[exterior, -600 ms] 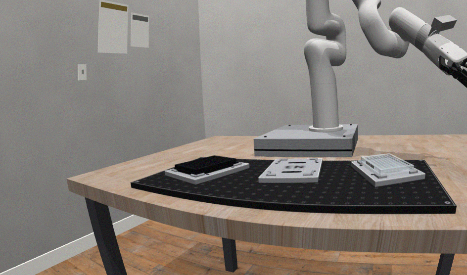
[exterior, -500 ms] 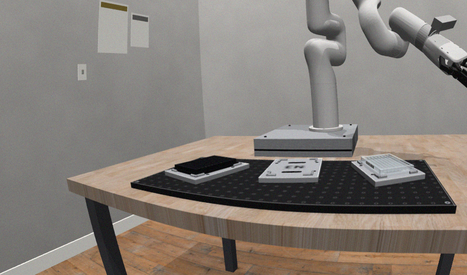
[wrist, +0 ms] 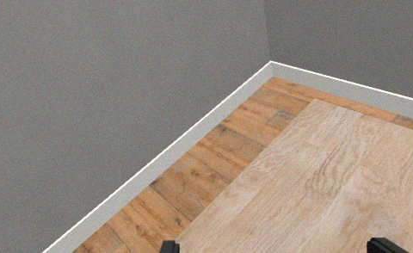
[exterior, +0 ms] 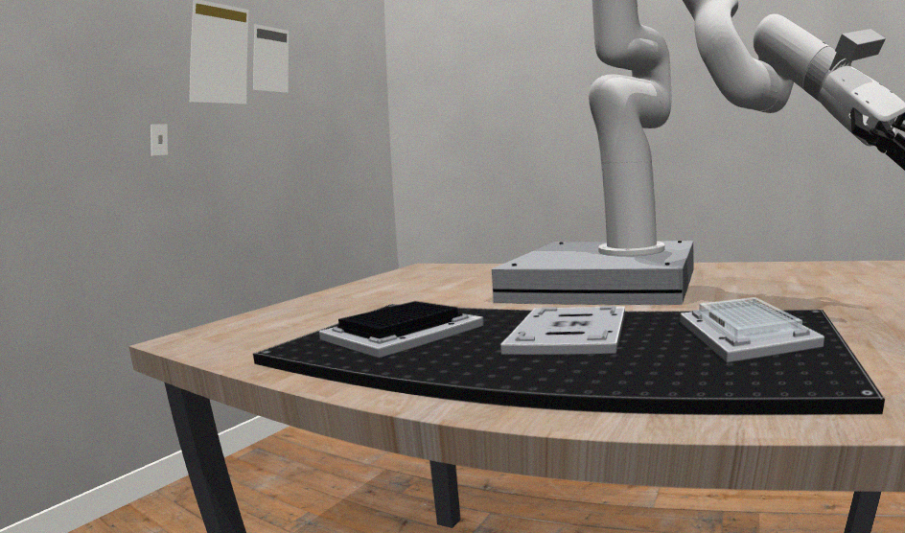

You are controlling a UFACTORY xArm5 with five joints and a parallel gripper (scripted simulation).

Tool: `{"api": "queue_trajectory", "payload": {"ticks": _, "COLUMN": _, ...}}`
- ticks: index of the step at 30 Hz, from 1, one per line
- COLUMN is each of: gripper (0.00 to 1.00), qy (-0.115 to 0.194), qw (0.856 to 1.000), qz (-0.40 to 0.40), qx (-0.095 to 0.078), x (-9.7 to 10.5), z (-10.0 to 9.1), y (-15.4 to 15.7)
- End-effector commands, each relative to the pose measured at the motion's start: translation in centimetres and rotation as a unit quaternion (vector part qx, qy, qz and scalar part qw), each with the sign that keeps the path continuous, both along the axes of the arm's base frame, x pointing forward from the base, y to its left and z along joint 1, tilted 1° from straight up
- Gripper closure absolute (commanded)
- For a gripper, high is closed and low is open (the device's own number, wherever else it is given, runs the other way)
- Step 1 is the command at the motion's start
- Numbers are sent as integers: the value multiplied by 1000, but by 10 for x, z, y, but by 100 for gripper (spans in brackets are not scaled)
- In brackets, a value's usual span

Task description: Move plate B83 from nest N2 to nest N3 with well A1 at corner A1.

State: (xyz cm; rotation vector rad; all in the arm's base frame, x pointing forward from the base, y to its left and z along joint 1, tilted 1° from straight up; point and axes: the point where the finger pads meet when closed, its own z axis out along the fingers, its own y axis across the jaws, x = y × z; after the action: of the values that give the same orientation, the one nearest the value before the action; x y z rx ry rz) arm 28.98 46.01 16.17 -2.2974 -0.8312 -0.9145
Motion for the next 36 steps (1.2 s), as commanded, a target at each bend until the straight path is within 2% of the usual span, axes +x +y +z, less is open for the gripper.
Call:
{"api": "queue_trajectory", "payload": {"ticks": 1, "gripper": 0, "qy": 6, "qw": 1000, "qz": -21, "qx": -20, "x": 9, "z": 2, "y": -5}}
{"api": "queue_trajectory", "payload": {"ticks": 5, "gripper": 0, "qy": 6, "qw": 1000, "qz": -21, "qx": -20, "x": 25, "z": 2, "y": -14}}
{"api": "queue_trajectory", "payload": {"ticks": 7, "gripper": 0, "qy": 15, "qw": 998, "qz": -42, "qx": -43, "x": 33, "z": 2, "y": -20}}
{"api": "queue_trajectory", "payload": {"ticks": 11, "gripper": 0, "qy": 15, "qw": 998, "qz": -42, "qx": -43, "x": 48, "z": 2, "y": -32}}
{"api": "queue_trajectory", "payload": {"ticks": 13, "gripper": 0, "qy": 26, "qw": 996, "qz": -62, "qx": -64, "x": 56, "z": 2, "y": -39}}
{"api": "queue_trajectory", "payload": {"ticks": 19, "gripper": 0, "qy": 25, "qw": 996, "qz": -62, "qx": -64, "x": 69, "z": 3, "y": -52}}
{"api": "queue_trajectory", "payload": {"ticks": 21, "gripper": 0, "qy": 37, "qw": 992, "qz": -82, "qx": -85, "x": 76, "z": 3, "y": -59}}
{"api": "queue_trajectory", "payload": {"ticks": 25, "gripper": 0, "qy": 37, "qw": 992, "qz": -82, "qx": -85, "x": 89, "z": 4, "y": -73}}
{"api": "queue_trajectory", "payload": {"ticks": 27, "gripper": 0, "qy": 50, "qw": 988, "qz": -102, "qx": -106, "x": 95, "z": 4, "y": -81}}
{"api": "queue_trajectory", "payload": {"ticks": 33, "gripper": 0, "qy": 50, "qw": 988, "qz": -102, "qx": -106, "x": 107, "z": 5, "y": -96}}
{"api": "queue_trajectory", "payload": {"ticks": 35, "gripper": 0, "qy": 65, "qw": 983, "qz": -121, "qx": -125, "x": 112, "z": 6, "y": -104}}
{"api": "queue_trajectory", "payload": {"ticks": 36, "gripper": 0, "qy": 65, "qw": 983, "qz": -121, "qx": -125, "x": 115, "z": 6, "y": -108}}
